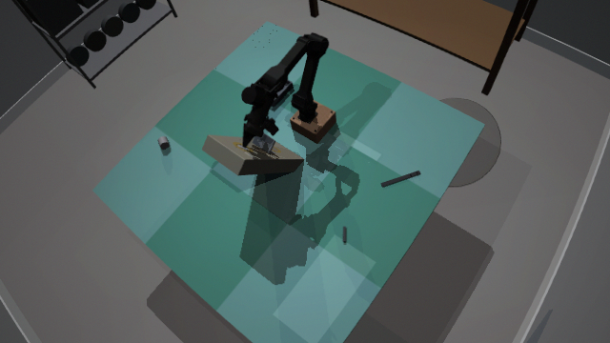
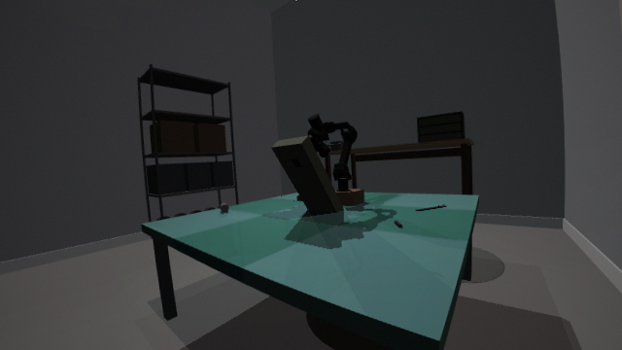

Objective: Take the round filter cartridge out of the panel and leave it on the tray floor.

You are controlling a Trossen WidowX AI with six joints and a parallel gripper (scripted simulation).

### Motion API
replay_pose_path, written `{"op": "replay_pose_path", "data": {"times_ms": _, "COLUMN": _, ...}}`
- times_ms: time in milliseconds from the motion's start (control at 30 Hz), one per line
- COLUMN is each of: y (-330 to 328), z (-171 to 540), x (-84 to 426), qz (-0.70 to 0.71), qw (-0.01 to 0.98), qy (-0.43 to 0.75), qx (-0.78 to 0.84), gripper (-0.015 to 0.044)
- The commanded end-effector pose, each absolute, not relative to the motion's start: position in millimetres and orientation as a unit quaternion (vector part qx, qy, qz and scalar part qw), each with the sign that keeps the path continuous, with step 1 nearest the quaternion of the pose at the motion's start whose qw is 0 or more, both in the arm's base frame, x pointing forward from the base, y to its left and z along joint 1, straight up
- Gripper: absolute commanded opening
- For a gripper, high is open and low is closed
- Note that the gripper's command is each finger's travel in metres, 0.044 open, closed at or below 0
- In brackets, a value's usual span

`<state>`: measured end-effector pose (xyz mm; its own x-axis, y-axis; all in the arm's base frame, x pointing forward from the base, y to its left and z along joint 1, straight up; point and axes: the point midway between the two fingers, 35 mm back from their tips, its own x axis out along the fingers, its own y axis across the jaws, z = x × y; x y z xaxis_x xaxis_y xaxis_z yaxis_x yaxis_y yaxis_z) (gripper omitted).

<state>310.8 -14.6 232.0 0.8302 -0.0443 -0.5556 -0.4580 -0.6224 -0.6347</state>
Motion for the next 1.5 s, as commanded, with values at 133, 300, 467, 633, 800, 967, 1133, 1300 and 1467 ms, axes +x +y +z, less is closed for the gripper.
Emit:
{"op": "replay_pose_path", "data": {"times_ms": 133, "y": -14.8, "z": 233.2, "x": 311.9, "qz": 0.252, "qw": 0.411, "qy": 0.146, "qx": -0.864, "gripper": 0.0100}}
{"op": "replay_pose_path", "data": {"times_ms": 300, "y": -14.8, "z": 233.0, "x": 312.1, "qz": 0.252, "qw": 0.411, "qy": 0.146, "qx": -0.864, "gripper": 0.0100}}
{"op": "replay_pose_path", "data": {"times_ms": 467, "y": -14.9, "z": 231.5, "x": 314.3, "qz": 0.252, "qw": 0.411, "qy": 0.146, "qx": -0.864, "gripper": 0.0100}}
{"op": "replay_pose_path", "data": {"times_ms": 633, "y": -14.9, "z": 231.3, "x": 314.2, "qz": 0.252, "qw": 0.411, "qy": 0.146, "qx": -0.864, "gripper": 0.0100}}
{"op": "replay_pose_path", "data": {"times_ms": 800, "y": -14.9, "z": 231.1, "x": 314.1, "qz": 0.252, "qw": 0.411, "qy": 0.146, "qx": -0.864, "gripper": 0.0100}}
{"op": "replay_pose_path", "data": {"times_ms": 967, "y": -14.9, "z": 230.9, "x": 313.9, "qz": 0.252, "qw": 0.411, "qy": 0.146, "qx": -0.864, "gripper": 0.0100}}
{"op": "replay_pose_path", "data": {"times_ms": 1133, "y": -15.0, "z": 229.8, "x": 315.5, "qz": 0.252, "qw": 0.411, "qy": 0.146, "qx": -0.864, "gripper": 0.0100}}
{"op": "replay_pose_path", "data": {"times_ms": 1300, "y": -15.0, "z": 229.2, "x": 316.4, "qz": 0.252, "qw": 0.411, "qy": 0.146, "qx": -0.864, "gripper": 0.0100}}
{"op": "replay_pose_path", "data": {"times_ms": 1467, "y": -15.0, "z": 229.0, "x": 316.7, "qz": 0.252, "qw": 0.411, "qy": 0.146, "qx": -0.864, "gripper": 0.0100}}
